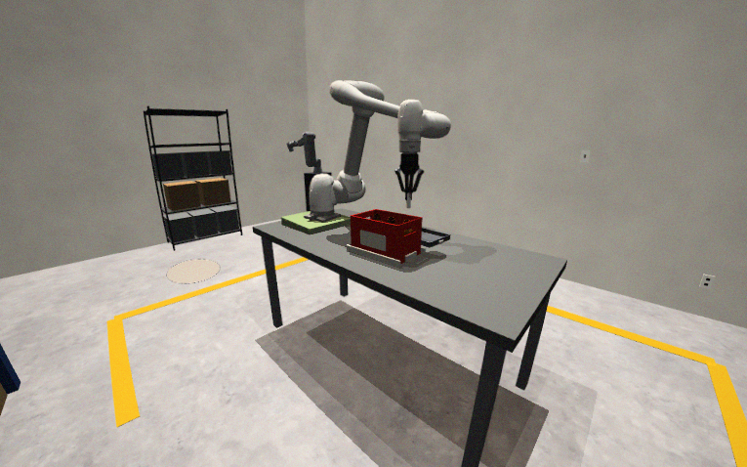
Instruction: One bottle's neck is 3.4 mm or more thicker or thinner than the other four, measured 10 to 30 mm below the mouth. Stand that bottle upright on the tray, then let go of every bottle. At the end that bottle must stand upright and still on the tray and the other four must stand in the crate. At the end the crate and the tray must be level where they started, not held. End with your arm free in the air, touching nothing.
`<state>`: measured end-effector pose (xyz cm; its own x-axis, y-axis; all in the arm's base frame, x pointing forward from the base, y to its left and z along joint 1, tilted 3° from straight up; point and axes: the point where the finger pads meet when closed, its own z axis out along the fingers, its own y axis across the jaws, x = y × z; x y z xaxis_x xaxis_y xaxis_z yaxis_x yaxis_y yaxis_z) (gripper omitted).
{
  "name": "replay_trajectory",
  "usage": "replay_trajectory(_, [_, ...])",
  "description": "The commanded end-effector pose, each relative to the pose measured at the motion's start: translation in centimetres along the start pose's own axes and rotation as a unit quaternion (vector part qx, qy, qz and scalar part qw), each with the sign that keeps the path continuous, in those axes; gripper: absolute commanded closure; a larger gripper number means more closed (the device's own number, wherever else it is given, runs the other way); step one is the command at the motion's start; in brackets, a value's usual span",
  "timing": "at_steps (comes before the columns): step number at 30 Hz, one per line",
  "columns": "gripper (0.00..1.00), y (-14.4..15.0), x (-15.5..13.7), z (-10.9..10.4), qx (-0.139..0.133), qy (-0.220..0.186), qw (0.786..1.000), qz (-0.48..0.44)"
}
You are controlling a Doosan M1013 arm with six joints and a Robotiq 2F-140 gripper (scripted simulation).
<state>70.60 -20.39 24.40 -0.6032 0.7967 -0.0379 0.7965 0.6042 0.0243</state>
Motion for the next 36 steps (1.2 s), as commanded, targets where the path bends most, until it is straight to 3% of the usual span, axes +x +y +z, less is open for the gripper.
replay_trajectory(1, [1.0,0.0,0.2,-0.5,0.0,-0.001,1.0,0.001])
replay_trajectory(18, [1.0,-0.2,0.2,-0.5,0.0,0.0,1.0,0.001])
replay_trajectory(20, [1.0,-4.1,0.9,-0.7,0.0,0.0,1.0,0.001])
replay_trajectory(23, [1.0,-4.6,1.0,-0.8,0.0,0.0,1.0,0.001])
replay_trajectory(24, [1.0,-6.8,1.6,-0.8,0.0,0.0,1.0,0.001])
replay_trajectory(36, [1.0,-16.4,5.0,-0.7,0.0,0.0,1.0,0.001])
